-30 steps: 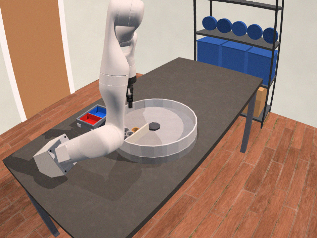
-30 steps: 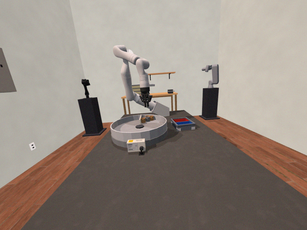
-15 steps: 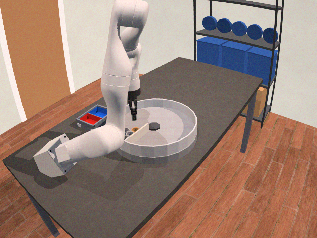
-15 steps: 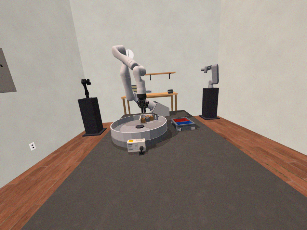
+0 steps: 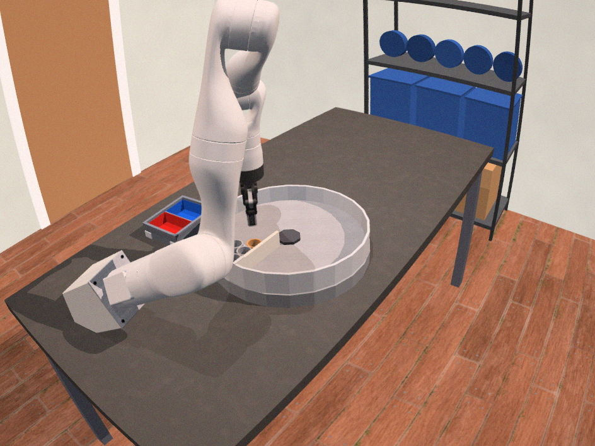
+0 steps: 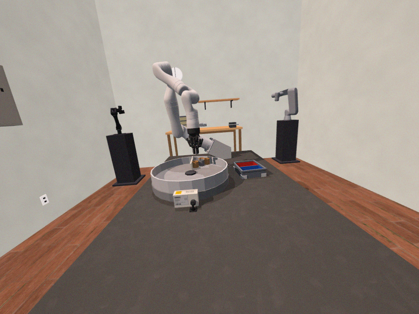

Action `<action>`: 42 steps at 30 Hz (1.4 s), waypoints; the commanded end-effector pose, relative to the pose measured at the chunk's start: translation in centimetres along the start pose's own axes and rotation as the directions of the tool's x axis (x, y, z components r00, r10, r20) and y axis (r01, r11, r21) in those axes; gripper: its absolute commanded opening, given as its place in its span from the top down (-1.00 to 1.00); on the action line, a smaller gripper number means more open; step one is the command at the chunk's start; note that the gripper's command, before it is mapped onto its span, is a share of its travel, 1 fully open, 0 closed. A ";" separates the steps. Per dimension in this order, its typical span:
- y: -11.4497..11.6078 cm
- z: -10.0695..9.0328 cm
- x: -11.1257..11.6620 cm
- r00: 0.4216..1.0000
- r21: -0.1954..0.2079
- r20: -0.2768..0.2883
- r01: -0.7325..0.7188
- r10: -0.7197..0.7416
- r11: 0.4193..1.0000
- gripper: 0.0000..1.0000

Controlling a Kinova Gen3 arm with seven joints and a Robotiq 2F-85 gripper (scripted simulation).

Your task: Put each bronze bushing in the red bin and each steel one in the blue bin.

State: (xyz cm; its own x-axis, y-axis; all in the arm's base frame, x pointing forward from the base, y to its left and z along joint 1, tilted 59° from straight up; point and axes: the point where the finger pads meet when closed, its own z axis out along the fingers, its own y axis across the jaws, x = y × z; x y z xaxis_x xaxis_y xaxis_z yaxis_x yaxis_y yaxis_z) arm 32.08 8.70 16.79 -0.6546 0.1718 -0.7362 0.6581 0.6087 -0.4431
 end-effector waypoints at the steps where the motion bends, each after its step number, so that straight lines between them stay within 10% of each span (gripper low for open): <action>1: 0.0 0.0 0.0 1.000 -0.001 0.000 0.000 0.000 1.000 0.64; 42: 0.0 2.0 0.0 1.000 -0.001 0.000 0.000 0.000 1.000 0.64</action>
State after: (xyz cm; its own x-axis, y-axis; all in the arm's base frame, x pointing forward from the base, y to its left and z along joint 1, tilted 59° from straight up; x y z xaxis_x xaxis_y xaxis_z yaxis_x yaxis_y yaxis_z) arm 32.77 7.51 15.87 -0.6552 0.1711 -0.7358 0.6551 0.6137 -0.4407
